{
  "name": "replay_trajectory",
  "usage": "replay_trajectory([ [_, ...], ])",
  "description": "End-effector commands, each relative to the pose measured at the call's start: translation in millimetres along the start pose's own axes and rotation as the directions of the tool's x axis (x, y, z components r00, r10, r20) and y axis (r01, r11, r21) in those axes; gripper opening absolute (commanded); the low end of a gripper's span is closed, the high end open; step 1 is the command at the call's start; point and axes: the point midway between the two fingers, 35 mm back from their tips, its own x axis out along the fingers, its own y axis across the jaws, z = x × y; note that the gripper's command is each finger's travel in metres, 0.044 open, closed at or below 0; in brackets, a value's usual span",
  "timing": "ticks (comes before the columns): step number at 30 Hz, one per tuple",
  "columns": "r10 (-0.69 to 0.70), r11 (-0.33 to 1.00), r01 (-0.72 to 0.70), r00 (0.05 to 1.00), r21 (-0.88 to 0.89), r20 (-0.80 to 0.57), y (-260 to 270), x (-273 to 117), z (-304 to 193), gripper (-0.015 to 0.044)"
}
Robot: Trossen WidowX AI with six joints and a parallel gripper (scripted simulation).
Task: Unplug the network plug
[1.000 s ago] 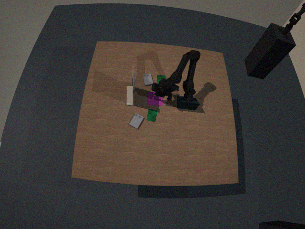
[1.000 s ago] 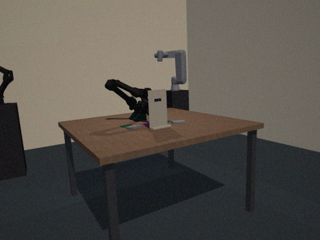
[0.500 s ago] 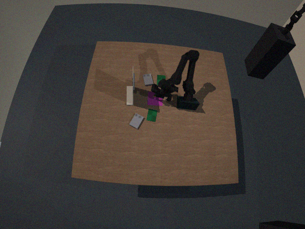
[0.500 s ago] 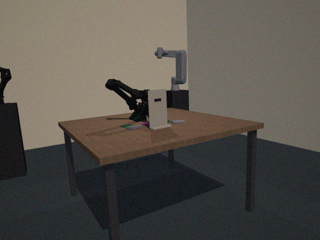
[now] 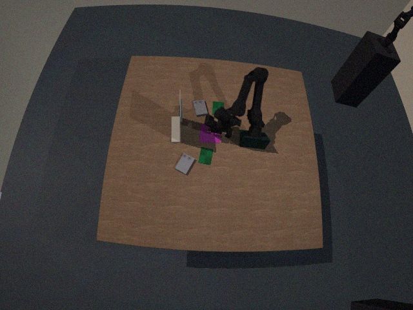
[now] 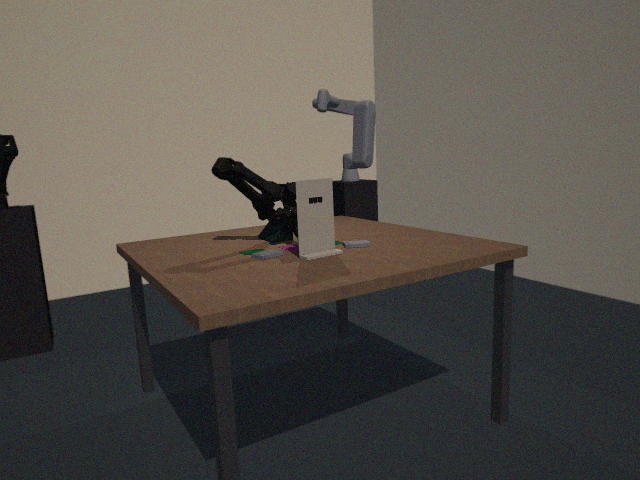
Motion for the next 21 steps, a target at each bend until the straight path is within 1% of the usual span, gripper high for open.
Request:
replay_trajectory([
  [1, -0.002, 1.0, 0.002, 1.0, -0.009, -0.004, -2.8, 2.5, -0.8, 0.0],
  [21, 0.004, 1.0, -0.004, 1.0, -0.012, 0.003, -13.3, 13.7, 3.1, 0.0],
])
